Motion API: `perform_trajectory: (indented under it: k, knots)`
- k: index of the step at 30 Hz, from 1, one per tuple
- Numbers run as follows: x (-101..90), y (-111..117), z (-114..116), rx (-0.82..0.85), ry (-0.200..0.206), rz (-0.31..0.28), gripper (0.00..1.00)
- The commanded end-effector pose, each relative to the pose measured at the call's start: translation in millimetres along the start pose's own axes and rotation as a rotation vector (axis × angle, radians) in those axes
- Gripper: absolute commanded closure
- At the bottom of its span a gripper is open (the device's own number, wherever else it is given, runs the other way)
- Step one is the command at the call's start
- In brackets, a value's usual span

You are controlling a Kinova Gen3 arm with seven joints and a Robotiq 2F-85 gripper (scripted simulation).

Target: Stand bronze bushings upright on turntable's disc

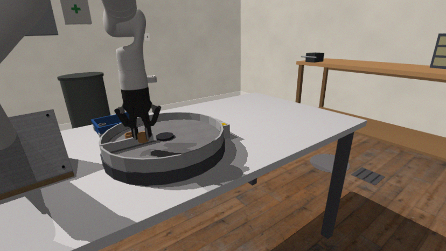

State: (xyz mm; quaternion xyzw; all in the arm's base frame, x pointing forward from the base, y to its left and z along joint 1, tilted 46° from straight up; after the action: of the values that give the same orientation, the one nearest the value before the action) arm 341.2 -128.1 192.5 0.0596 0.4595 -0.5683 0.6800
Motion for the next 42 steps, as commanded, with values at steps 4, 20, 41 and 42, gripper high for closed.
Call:
perform_trajectory:
  k: [4,20,41,42]
  knots:
    - [-0.6,0.3,0.1,0.0,-0.001,0.001,1.0]
    - [6.0,0.4,0.1,0.0,-0.001,0.001,1.0]
    - [27.9,0.5,0.1,0.0,-0.001,0.001,1.0]
    - [27.9,0.5,0.1,0.0,-0.001,0.001,1.0]
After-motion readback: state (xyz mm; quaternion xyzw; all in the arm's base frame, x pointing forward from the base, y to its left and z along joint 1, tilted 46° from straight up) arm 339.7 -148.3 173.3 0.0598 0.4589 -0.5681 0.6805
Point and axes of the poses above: the point where the finger pads meet when closed, its own x axis out along the fingers, its own z axis across the jaws, y = z × x, the point moved 9 cm from there along -x, back along the fingers, and after that the axes turned 14 degrees about x, right-handed, at the moved point
